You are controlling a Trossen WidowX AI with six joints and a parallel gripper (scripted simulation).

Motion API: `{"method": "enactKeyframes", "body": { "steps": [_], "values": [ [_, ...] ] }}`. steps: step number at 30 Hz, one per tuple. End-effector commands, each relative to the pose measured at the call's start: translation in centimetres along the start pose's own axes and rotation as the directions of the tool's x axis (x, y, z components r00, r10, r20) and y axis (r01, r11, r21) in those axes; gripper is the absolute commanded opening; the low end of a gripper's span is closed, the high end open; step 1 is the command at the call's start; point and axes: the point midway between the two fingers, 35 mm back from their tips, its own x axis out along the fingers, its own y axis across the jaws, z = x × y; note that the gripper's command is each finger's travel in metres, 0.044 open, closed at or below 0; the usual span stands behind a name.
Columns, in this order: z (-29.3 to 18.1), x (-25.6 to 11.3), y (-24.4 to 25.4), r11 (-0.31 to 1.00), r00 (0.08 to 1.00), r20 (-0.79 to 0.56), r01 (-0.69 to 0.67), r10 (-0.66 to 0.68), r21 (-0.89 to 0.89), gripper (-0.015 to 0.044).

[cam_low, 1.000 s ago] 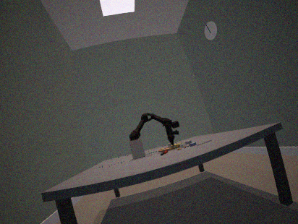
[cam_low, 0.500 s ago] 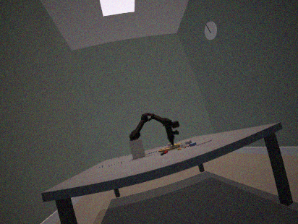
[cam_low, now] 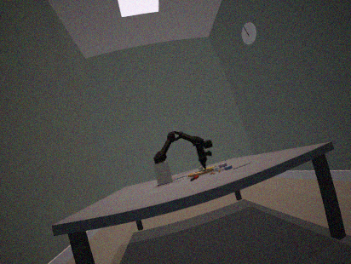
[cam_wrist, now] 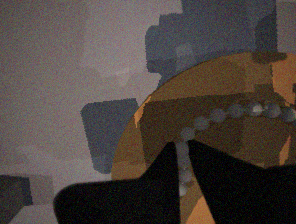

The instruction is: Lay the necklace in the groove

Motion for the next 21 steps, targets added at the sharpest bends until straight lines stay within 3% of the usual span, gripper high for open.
{"method": "enactKeyframes", "body": {
  "steps": [1,9,21],
  "values": [
    [0.10,-0.20,0.22,1.000,1.000,0.005,-0.004,0.004,0.005,0.0000],
    [0.10,0.61,0.23,1.000,1.000,0.004,-0.004,0.004,0.005,0.0000],
    [0.19,0.29,0.28,1.000,1.000,0.008,-0.001,0.001,-0.005,0.0315]
  ]
}}
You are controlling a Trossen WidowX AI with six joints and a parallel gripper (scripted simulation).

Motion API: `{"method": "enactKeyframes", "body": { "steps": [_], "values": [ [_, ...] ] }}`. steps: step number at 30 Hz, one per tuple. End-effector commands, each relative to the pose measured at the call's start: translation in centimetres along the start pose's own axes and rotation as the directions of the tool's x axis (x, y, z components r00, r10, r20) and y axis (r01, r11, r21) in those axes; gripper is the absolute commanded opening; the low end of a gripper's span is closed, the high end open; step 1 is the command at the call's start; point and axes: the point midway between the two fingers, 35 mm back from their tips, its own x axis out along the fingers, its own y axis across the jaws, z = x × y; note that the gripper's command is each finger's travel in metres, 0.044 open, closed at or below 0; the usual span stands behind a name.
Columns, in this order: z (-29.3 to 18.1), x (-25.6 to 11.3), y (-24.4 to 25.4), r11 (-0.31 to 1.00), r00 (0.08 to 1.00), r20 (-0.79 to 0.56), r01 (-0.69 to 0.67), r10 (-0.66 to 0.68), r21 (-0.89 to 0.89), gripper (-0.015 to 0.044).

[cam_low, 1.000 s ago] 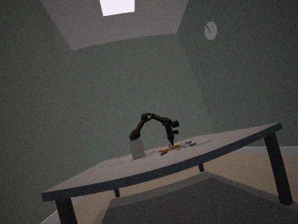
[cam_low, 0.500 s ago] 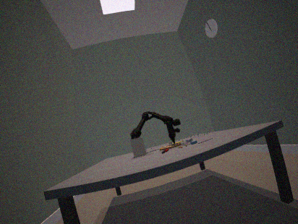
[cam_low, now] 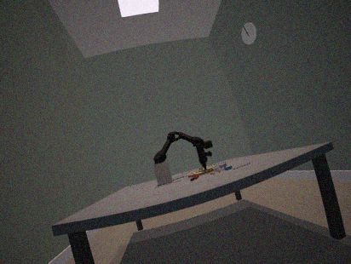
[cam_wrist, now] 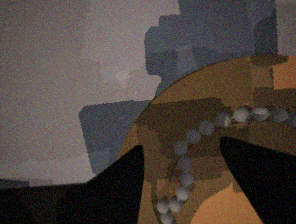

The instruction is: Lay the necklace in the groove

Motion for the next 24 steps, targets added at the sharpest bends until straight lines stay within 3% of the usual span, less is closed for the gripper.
{"method": "enactKeyframes", "body": {
  "steps": [1,5,24],
  "values": [
    [-0.01,-0.06,0.01,1.000,1.000,-0.001,0.000,0.000,0.000,0.0341],
    [-0.10,-0.16,-0.05,1.000,1.000,-0.005,0.000,0.000,0.009,0.0440],
    [-0.09,-0.51,-0.06,1.000,1.000,-0.004,-0.002,0.002,0.008,0.0440]
  ]
}}
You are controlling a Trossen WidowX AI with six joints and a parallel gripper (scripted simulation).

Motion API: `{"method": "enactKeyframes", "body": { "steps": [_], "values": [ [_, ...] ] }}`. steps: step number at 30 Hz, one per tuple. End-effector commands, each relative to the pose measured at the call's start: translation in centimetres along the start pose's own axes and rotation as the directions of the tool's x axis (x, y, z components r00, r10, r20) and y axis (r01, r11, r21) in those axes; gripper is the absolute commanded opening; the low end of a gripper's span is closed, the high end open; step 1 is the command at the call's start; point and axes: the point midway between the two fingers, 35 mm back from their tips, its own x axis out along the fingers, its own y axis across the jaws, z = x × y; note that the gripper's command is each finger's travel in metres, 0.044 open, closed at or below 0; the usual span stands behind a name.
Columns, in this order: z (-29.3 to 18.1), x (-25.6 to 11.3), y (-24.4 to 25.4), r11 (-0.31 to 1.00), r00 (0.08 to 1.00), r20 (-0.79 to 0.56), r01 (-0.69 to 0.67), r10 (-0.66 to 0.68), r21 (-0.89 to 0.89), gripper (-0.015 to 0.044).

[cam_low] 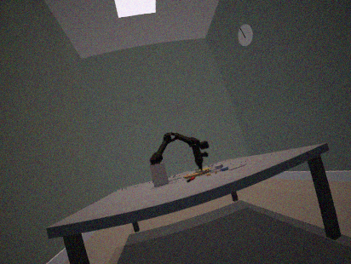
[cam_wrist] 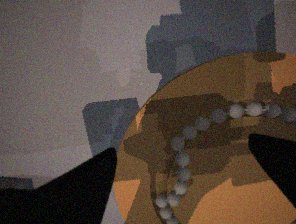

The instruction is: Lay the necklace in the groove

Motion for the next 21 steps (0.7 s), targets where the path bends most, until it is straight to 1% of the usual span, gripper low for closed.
{"method": "enactKeyframes", "body": {
  "steps": [1,2,4,6,8,10,12,17,21],
  "values": [
    [-0.1,-0.1,0.1,1.000,1.000,0.001,-0.001,0.001,0.008,0.0414],
    [-0.3,-0.4,0.2,0.999,1.000,0.001,-0.001,0.001,0.054,0.0387],
    [-1.3,-1.1,0.3,0.974,1.000,0.000,-0.001,0.001,0.229,0.0335],
    [-2.5,-2.0,0.5,0.909,1.000,0.000,-0.001,0.001,0.418,0.0282],
    [-3.7,-2.7,0.7,0.808,1.000,-0.001,0.000,0.000,0.589,0.0230],
    [-4.4,-3.2,0.7,0.729,1.000,-0.001,0.000,0.000,0.684,0.0177],
    [-4.5,-3.2,0.7,0.718,1.000,-0.001,0.000,0.000,0.696,0.0125],
    [-4.5,-3.2,0.7,0.718,1.000,-0.001,0.000,0.000,0.696,0.0120],
    [-4.5,-2.1,0.7,0.718,1.000,-0.001,0.000,0.001,0.696,0.0120]
  ]
}}
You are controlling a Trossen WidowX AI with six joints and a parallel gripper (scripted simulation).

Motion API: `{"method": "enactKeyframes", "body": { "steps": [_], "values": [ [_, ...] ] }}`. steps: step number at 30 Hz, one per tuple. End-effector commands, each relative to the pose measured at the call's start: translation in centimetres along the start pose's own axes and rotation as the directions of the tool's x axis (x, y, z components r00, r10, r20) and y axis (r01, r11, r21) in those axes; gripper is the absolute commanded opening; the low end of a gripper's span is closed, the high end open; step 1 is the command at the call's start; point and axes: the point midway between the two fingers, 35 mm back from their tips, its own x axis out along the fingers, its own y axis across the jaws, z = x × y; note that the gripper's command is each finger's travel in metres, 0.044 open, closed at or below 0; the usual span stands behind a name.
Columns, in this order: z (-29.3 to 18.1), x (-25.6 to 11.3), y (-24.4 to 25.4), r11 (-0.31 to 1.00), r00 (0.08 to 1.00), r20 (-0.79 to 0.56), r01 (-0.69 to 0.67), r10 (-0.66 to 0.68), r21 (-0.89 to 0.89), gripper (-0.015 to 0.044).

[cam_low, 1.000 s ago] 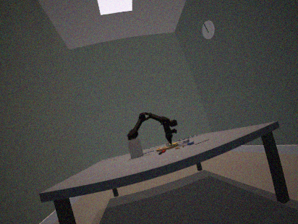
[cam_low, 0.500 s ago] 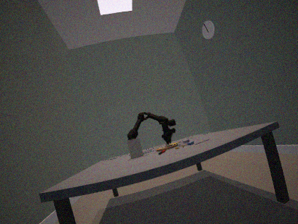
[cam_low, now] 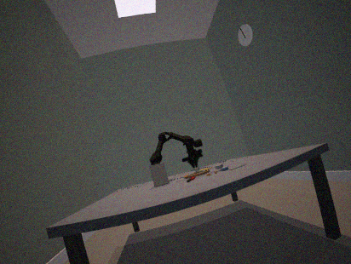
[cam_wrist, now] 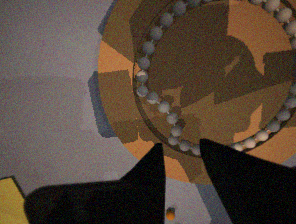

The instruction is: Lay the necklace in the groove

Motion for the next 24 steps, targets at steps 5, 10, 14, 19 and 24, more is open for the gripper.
{"method": "enactKeyframes", "body": {
  "steps": [5,10,14,19,24],
  "values": [
    [0.0,0.4,0.0,1.000,1.000,0.002,-0.001,0.001,-0.001,0.0120],
    [0.0,1.1,0.0,1.000,1.000,0.002,0.000,0.000,0.001,0.0120],
    [0.0,1.7,0.0,1.000,1.000,0.001,0.001,-0.001,0.003,0.0120],
    [-0.1,2.6,0.0,1.000,1.000,0.000,0.002,-0.002,0.005,0.0120],
    [-0.2,3.4,-0.1,1.000,1.000,-0.002,0.003,-0.003,0.007,0.0120]
  ]
}}
